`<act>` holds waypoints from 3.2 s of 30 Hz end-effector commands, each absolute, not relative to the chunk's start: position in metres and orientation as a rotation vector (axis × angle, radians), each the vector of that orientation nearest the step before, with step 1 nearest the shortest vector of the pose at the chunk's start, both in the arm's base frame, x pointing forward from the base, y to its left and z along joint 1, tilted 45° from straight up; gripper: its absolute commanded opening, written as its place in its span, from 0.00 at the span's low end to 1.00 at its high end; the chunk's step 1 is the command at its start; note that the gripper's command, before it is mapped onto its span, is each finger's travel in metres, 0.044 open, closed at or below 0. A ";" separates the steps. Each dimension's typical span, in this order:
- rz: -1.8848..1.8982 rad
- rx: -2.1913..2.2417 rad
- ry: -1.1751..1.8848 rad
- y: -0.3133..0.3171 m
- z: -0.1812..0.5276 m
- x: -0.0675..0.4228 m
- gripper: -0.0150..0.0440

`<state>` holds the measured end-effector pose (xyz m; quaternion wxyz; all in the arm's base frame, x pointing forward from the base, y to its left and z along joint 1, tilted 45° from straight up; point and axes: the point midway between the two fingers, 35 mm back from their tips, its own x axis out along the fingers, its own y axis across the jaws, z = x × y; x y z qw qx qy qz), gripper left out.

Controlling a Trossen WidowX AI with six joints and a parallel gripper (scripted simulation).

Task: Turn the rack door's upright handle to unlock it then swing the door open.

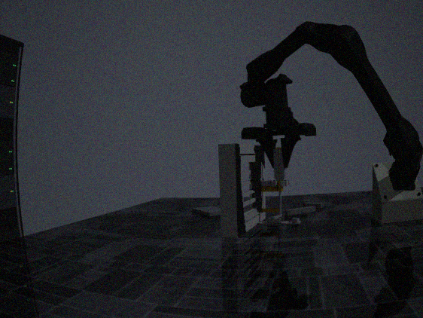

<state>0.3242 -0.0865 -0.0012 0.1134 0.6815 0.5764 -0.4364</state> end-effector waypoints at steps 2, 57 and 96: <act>-1.297 2.016 1.687 -0.085 -0.001 0.325 0.52; 0.808 0.373 1.413 -0.086 -0.001 0.324 0.76; 1.525 -0.637 0.634 -0.085 -0.001 0.325 0.76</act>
